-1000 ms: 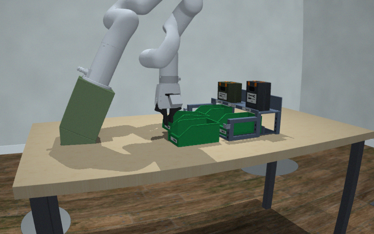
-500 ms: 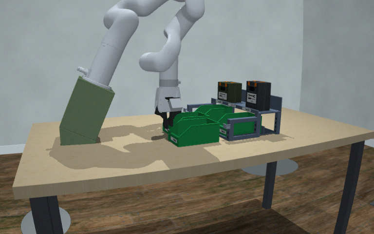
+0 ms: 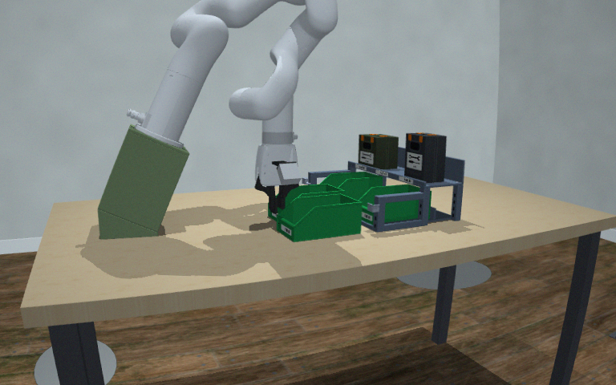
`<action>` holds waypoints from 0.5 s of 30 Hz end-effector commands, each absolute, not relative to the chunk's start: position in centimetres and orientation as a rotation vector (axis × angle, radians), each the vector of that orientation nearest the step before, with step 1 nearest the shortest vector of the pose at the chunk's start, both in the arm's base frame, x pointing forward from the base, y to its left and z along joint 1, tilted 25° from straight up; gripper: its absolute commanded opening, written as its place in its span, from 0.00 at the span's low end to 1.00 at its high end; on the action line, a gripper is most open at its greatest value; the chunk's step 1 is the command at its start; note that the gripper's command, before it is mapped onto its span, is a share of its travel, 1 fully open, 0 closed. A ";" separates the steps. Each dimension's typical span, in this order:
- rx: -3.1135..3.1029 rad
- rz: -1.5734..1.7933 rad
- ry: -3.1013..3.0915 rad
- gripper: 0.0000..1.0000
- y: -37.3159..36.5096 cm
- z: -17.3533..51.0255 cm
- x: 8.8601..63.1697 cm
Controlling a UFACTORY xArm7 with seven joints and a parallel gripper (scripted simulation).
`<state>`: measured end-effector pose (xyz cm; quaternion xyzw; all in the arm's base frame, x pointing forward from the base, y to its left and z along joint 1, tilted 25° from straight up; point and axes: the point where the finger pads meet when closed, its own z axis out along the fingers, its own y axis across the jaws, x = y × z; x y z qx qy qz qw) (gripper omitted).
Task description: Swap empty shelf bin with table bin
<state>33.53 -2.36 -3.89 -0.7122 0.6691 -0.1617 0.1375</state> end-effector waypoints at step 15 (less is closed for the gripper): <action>-2.060 -0.469 1.936 0.95 -2.4 -3.9 33.5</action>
